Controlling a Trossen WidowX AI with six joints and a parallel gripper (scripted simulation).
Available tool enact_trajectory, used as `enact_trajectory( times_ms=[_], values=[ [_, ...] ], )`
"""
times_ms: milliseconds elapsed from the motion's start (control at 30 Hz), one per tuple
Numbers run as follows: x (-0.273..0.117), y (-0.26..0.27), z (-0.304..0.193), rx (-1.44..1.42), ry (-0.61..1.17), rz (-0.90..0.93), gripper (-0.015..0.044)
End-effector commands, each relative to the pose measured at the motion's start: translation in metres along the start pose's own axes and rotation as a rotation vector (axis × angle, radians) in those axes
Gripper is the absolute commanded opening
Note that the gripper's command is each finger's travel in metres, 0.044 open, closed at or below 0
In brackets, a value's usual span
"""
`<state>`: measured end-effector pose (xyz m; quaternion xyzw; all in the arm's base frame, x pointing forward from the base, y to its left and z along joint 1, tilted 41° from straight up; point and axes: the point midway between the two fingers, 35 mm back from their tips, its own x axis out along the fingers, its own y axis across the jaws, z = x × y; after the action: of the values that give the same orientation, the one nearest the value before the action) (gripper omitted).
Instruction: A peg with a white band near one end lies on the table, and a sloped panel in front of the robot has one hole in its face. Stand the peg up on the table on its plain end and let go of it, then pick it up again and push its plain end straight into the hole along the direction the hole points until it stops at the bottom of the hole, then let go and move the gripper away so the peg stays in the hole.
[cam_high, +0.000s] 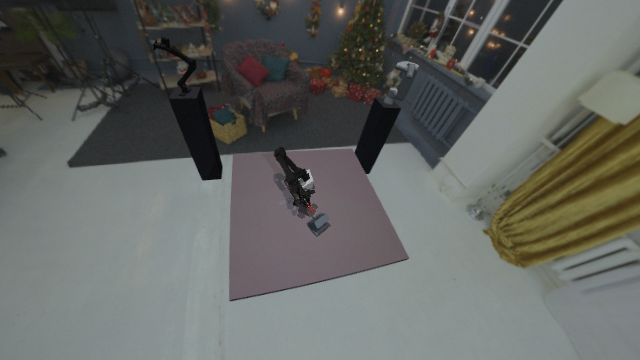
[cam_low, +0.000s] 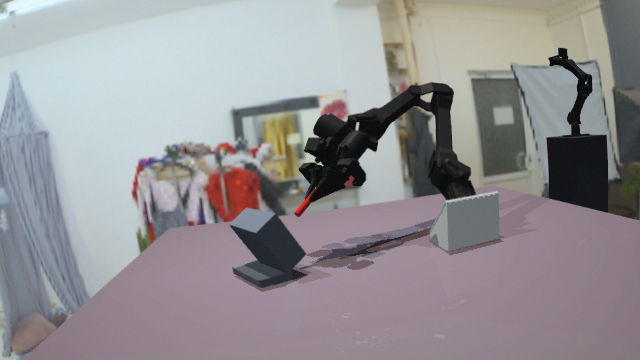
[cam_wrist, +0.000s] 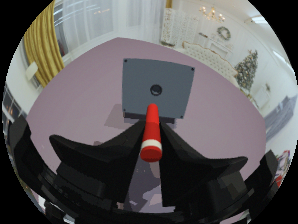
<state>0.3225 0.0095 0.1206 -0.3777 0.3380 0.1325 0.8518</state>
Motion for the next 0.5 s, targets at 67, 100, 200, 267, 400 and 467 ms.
enact_trajectory(
  times_ms=[67, 100, 200, 267, 400, 467],
  values=[
    [0.008, 0.0, 0.003, -0.016, -0.021, -0.001, 0.0],
    [0.009, 0.0, 0.003, -0.017, -0.024, -0.002, 0.0],
    [0.013, -0.001, 0.004, -0.022, -0.033, -0.006, 0.0],
    [0.015, -0.001, 0.005, -0.026, -0.039, -0.008, 0.0],
    [0.019, -0.001, 0.006, -0.033, -0.052, -0.013, 0.0],
    [0.021, -0.001, 0.006, -0.036, -0.058, -0.015, 0.0]
  ],
)
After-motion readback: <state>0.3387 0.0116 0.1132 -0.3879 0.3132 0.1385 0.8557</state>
